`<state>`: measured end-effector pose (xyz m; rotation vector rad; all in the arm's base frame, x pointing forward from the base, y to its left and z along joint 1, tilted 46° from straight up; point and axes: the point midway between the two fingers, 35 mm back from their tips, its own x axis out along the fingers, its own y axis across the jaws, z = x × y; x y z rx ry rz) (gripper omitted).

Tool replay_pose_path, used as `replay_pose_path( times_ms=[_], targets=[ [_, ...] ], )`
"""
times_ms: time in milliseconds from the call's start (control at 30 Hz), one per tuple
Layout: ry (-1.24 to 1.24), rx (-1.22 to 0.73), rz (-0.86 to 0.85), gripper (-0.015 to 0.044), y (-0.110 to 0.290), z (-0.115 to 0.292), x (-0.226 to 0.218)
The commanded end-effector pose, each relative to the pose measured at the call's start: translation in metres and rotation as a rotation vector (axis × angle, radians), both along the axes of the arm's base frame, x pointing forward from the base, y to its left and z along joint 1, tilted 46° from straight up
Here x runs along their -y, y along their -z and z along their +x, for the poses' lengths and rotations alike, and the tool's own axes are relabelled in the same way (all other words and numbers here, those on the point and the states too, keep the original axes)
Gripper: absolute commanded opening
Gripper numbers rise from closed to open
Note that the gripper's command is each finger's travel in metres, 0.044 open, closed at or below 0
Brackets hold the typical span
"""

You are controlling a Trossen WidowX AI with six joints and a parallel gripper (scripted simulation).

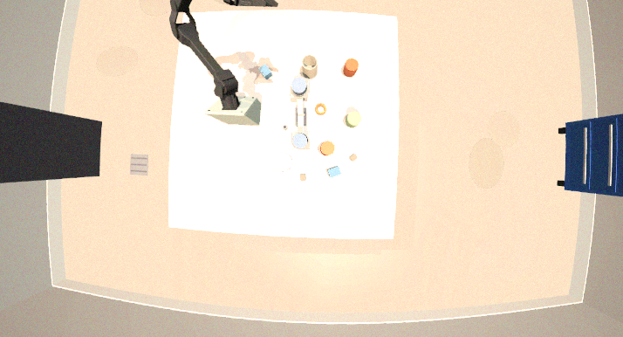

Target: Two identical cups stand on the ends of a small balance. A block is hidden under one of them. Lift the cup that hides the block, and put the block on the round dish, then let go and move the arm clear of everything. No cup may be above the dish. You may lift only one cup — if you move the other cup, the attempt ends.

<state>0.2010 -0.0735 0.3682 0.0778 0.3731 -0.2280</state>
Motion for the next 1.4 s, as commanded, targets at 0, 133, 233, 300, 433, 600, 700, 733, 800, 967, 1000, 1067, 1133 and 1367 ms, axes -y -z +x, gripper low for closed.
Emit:
replay_pose_path(
  times_ms=[0,133,233,300,433,600,700,733,800,967,1000,1067,1133,1367],
  targets=[
    [-0.041,-0.122,0.037,0.0440,0.042,0.015,0.014],
    [-0.093,-0.223,0.089,0.0440,0.083,0.025,0.027],
    [-0.135,-0.286,0.140,0.0440,0.113,0.028,0.034],
    [-0.166,-0.323,0.182,0.0440,0.135,0.028,0.038],
    [-0.226,-0.373,0.276,0.0440,0.175,0.024,0.043],
    [-0.293,-0.391,0.409,0.0440,0.220,0.014,0.043],
    [-0.325,-0.378,0.492,0.0440,0.242,0.007,0.039],
    [-0.334,-0.370,0.520,0.0440,0.249,0.004,0.038],
    [-0.350,-0.348,0.577,0.0440,0.261,-0.002,0.034],
    [-0.368,-0.266,0.717,0.0440,0.286,-0.015,0.022],
    [-0.369,-0.244,0.743,0.0440,0.289,-0.017,0.020],
    [-0.369,-0.214,0.774,0.0440,0.293,-0.020,0.016],
    [-0.369,-0.210,0.778,0.0440,0.294,-0.021,0.016],
    [-0.350,-0.250,0.832,0.0440,0.297,-0.018,0.020]
  ],
)
